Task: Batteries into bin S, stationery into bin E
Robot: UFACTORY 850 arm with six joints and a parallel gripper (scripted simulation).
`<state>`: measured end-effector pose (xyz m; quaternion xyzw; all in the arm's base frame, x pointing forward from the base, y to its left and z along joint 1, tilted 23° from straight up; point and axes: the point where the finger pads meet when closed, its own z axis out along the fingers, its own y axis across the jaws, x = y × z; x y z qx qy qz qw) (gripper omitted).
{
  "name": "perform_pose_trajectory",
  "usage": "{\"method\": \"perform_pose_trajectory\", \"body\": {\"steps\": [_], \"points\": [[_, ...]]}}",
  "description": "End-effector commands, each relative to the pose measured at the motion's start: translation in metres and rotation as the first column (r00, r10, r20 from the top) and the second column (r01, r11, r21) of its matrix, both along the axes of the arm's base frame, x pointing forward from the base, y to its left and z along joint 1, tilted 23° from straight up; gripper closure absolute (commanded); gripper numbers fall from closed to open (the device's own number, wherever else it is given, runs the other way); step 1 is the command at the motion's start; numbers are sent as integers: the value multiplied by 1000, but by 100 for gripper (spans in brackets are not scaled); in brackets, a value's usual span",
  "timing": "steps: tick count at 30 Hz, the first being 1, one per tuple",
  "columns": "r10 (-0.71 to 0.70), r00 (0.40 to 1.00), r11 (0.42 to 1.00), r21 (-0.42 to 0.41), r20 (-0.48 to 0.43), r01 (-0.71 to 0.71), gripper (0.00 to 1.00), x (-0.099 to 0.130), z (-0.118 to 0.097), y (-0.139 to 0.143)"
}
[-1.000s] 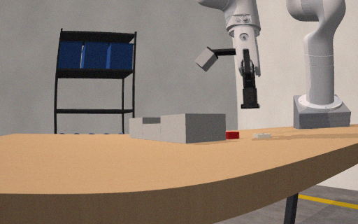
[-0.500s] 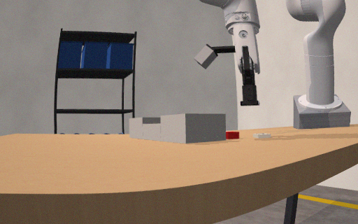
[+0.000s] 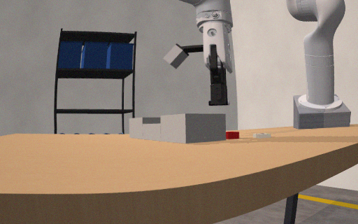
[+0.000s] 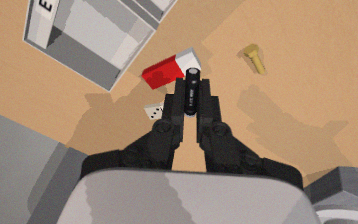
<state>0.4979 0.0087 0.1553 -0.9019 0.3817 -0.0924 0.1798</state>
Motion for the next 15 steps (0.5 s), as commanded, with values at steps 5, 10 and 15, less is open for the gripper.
{"method": "perform_pose_trajectory", "body": {"steps": [5, 10, 15], "points": [[-159, 985, 986, 48, -60, 162, 100, 36, 5, -21], [-277, 956, 955, 81, -97, 285, 100, 51, 7, -30], [-405, 904, 900, 117, -134, 420, 100, 77, 11, -46]]}}
